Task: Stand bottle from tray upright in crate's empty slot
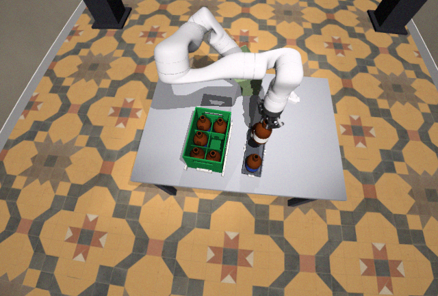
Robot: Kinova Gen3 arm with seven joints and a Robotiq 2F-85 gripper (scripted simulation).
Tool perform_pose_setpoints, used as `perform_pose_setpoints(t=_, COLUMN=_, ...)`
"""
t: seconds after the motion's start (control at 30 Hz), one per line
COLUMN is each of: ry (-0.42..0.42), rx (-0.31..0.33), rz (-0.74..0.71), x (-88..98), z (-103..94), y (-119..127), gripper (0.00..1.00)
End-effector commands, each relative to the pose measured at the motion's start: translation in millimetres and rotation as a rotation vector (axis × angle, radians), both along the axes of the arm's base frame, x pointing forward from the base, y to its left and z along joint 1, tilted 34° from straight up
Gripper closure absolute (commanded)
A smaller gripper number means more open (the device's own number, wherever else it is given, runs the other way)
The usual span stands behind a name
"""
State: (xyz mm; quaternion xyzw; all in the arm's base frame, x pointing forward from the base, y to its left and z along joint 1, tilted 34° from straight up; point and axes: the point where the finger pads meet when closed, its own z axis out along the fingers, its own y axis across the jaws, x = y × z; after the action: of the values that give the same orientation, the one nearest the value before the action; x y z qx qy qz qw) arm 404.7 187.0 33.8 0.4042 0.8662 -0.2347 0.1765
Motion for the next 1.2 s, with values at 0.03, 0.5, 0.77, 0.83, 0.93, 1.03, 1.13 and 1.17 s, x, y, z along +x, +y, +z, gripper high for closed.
perform_pose_setpoints(t=0.03, ry=0.005, rx=-0.001, rz=0.004, x=-1.0, z=3.0, y=1.6, gripper=1.00)
perform_pose_setpoints(t=0.5, ry=0.005, rx=-0.001, rz=0.004, x=-1.1, z=5.6, y=-2.3, gripper=1.00)
perform_pose_setpoints(t=0.77, ry=0.005, rx=-0.001, rz=0.004, x=-1.2, z=8.1, y=-6.2, gripper=1.00)
perform_pose_setpoints(t=0.83, ry=0.005, rx=-0.001, rz=0.004, x=-1.2, z=9.3, y=-7.9, gripper=1.00)
perform_pose_setpoints(t=0.93, ry=0.005, rx=-0.001, rz=0.004, x=-1.2, z=11.1, y=-10.7, gripper=1.00)
perform_pose_setpoints(t=1.03, ry=0.005, rx=-0.001, rz=0.004, x=-1.3, z=13.3, y=-14.0, gripper=1.00)
perform_pose_setpoints(t=1.13, ry=0.005, rx=-0.001, rz=0.004, x=-1.3, z=14.9, y=-16.5, gripper=1.00)
perform_pose_setpoints(t=1.17, ry=0.005, rx=-0.001, rz=0.004, x=-1.3, z=14.9, y=-16.5, gripper=1.00)
